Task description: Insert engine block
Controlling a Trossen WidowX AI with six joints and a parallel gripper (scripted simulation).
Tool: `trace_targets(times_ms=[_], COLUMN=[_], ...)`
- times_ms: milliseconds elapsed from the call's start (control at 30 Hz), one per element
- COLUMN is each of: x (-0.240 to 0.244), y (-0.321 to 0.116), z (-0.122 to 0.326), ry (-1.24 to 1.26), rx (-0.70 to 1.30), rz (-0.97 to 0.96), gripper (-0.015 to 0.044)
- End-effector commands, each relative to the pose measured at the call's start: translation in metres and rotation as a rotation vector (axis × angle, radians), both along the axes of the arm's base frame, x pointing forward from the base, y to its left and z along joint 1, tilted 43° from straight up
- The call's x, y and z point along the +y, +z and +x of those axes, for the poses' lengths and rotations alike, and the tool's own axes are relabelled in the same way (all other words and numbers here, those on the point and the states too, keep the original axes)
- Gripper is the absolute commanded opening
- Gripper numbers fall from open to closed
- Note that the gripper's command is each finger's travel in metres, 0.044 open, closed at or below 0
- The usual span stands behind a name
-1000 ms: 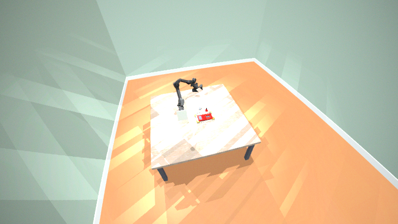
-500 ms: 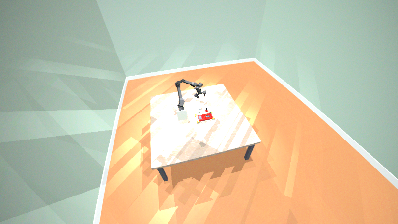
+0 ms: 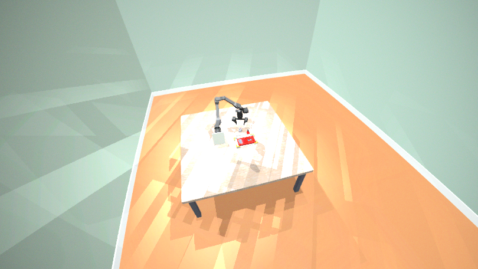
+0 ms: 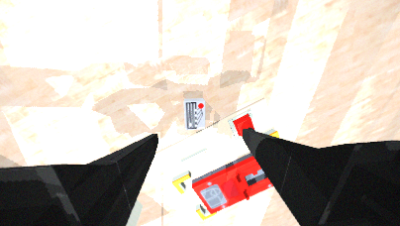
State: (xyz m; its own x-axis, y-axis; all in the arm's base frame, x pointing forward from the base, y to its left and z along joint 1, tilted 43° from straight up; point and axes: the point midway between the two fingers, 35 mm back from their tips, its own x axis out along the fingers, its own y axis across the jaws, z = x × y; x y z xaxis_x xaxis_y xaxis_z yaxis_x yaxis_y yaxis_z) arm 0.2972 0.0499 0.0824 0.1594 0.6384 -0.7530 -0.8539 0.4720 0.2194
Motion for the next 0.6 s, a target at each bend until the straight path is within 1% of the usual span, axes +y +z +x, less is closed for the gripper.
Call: trace_targets(times_ms=[0,67,167,567], x=[-0.002,0.000,0.020,0.032], y=[-0.003,-0.006,-0.027,-0.040], z=[-0.002,-0.002,0.002,0.005], ry=[0.010,0.010,0.010,0.010], rx=[0.013,0.013,0.013,0.013], rz=[0.031,0.031,0.032,0.033], gripper=[0.0440,0.0440,0.0440,0.0440])
